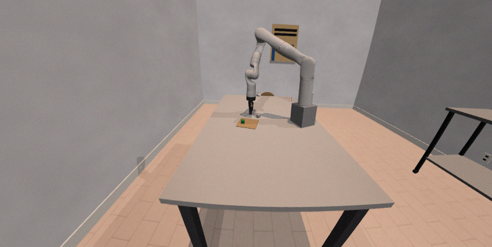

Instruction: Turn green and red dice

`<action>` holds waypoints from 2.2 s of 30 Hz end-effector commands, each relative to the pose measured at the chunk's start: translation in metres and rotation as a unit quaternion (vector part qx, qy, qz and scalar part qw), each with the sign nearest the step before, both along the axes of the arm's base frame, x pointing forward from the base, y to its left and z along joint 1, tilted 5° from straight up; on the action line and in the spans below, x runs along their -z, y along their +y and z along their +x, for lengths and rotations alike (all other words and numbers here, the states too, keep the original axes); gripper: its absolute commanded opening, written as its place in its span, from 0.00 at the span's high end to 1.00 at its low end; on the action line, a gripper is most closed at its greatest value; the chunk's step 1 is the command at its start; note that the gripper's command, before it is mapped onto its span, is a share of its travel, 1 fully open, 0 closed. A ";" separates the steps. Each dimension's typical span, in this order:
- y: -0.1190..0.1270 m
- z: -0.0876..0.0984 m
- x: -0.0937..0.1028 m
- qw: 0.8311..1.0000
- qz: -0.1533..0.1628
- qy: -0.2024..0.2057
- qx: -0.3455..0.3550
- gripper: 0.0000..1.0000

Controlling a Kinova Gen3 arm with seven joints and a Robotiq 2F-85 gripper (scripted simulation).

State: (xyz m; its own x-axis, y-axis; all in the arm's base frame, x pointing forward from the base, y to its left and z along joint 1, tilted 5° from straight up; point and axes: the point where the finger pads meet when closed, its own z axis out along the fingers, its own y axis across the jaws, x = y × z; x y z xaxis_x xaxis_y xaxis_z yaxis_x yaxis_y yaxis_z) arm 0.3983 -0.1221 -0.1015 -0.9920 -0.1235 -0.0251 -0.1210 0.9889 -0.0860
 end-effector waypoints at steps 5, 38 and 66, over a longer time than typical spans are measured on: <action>0.000 0.000 -0.002 1.000 0.000 -0.001 0.000 0.79; 0.008 -0.003 -0.100 1.000 0.000 -0.001 0.000 0.79; 0.143 -0.016 -0.093 1.000 0.000 0.000 -0.003 0.79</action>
State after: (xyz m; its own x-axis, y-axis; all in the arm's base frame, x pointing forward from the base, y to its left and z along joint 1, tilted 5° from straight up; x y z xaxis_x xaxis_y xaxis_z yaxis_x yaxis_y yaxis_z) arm 0.3870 -0.0056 -0.0077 -0.9962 -0.0823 -0.0290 -0.0795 0.9930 -0.0870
